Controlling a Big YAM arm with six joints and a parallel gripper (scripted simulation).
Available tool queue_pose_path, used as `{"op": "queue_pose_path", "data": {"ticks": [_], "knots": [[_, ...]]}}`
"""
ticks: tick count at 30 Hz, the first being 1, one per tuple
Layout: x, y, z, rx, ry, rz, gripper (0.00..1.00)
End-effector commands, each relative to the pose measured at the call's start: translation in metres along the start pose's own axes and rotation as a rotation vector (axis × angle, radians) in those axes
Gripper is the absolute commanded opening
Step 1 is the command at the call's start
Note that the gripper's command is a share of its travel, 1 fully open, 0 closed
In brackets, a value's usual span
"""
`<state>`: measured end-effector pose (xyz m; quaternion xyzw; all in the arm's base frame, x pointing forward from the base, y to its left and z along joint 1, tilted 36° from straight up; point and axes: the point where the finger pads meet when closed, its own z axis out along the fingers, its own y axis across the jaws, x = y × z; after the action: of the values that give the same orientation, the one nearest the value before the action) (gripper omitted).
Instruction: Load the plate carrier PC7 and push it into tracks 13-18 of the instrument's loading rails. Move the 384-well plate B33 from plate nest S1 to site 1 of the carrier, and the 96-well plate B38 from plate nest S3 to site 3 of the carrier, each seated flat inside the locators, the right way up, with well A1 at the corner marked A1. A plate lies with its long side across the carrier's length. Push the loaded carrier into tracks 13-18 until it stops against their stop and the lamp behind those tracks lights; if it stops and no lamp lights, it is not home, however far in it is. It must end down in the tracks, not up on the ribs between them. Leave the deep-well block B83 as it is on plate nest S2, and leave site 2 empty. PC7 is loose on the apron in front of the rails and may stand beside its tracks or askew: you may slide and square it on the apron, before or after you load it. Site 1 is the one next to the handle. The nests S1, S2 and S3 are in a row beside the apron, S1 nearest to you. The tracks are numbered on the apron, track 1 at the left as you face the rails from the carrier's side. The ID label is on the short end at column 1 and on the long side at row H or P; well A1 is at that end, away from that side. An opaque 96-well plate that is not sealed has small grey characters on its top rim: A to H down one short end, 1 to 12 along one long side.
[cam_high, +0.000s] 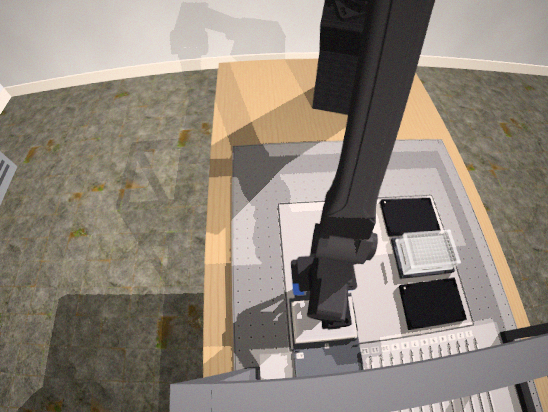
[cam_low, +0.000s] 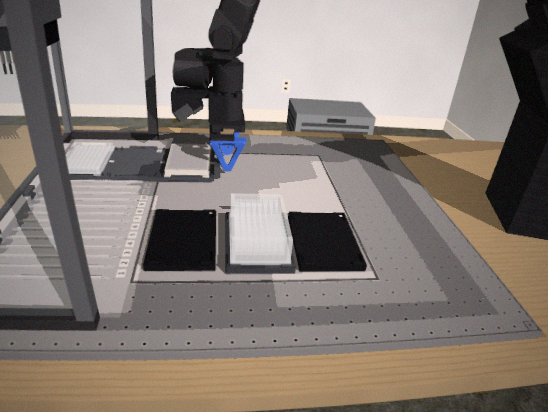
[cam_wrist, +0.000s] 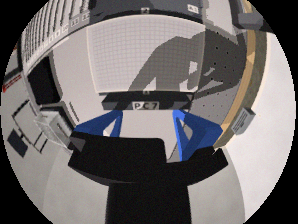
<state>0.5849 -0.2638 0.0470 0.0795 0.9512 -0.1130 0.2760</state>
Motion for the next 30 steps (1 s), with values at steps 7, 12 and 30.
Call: {"op": "queue_pose_path", "data": {"ticks": [7,12,30], "knots": [[-0.038,0.007,0.003,0.002,-0.052,-0.001,0.8],[-0.041,0.007,0.003,0.0,-0.042,-0.001,0.8],[-0.008,-0.009,-0.01,0.012,-0.05,-0.003,0.8]]}}
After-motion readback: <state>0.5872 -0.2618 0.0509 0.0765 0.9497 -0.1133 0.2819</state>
